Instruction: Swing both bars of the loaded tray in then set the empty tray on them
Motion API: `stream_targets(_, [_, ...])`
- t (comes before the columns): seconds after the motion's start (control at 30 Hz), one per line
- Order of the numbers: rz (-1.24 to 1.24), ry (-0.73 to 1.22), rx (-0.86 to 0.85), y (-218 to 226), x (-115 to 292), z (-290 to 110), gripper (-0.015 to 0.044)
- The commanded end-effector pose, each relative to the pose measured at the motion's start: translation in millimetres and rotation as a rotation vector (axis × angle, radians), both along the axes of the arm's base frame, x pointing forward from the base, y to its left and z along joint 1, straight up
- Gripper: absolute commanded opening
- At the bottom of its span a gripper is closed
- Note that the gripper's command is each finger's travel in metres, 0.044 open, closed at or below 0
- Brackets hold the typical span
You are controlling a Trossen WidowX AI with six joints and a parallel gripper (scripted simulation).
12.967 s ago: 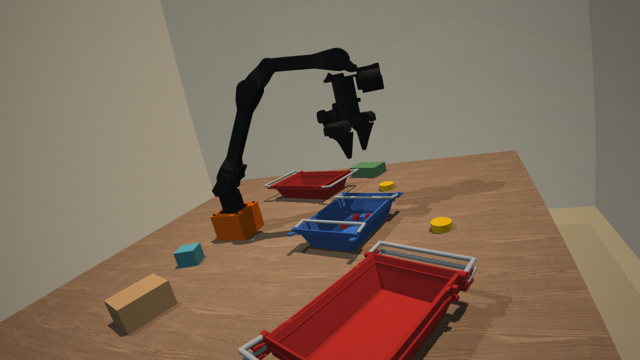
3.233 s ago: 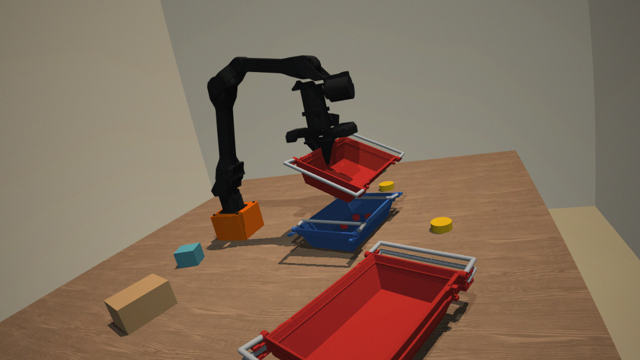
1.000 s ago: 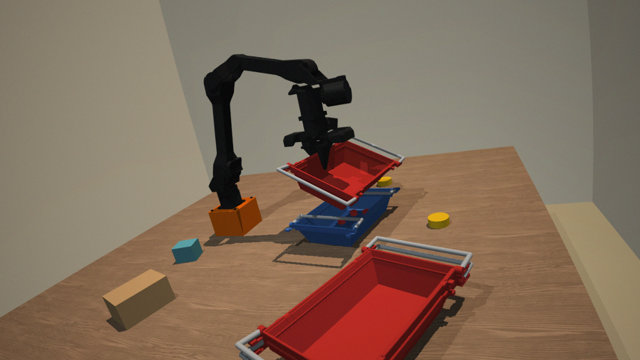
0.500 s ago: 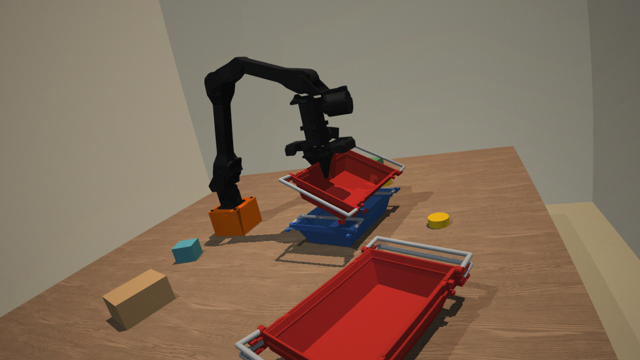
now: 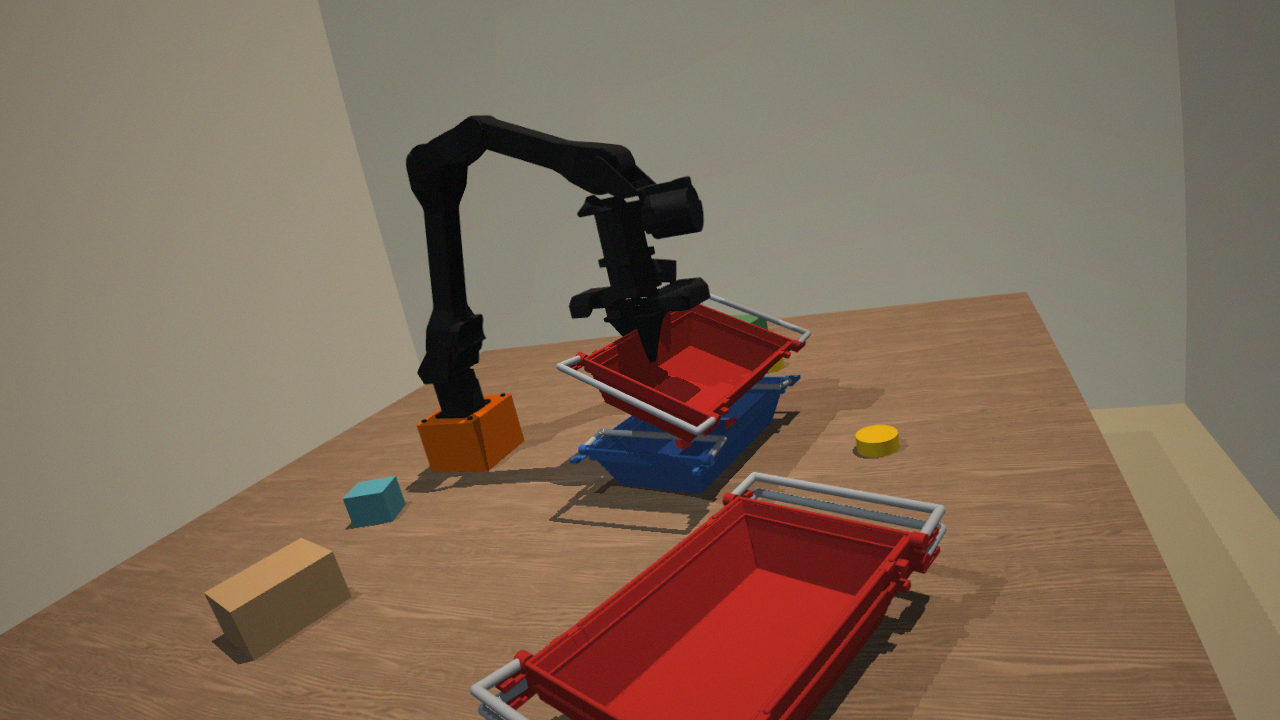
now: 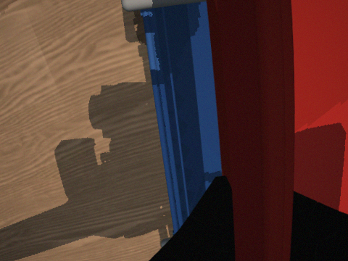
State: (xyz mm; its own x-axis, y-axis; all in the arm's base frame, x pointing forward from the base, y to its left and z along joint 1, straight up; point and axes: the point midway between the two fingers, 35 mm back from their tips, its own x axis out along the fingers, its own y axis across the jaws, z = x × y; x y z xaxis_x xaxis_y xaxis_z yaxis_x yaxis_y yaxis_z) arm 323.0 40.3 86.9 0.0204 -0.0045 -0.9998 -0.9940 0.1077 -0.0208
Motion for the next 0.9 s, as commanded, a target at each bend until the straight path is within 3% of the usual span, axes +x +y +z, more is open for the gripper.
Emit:
stream_targets(0.0, [-0.004, -0.001, 0.001, 0.4, -4.3, -3.2, 0.0])
stream_targets(0.87, [-0.004, -0.001, 0.001, 1.5, -14.7, -20.1, 0.0])
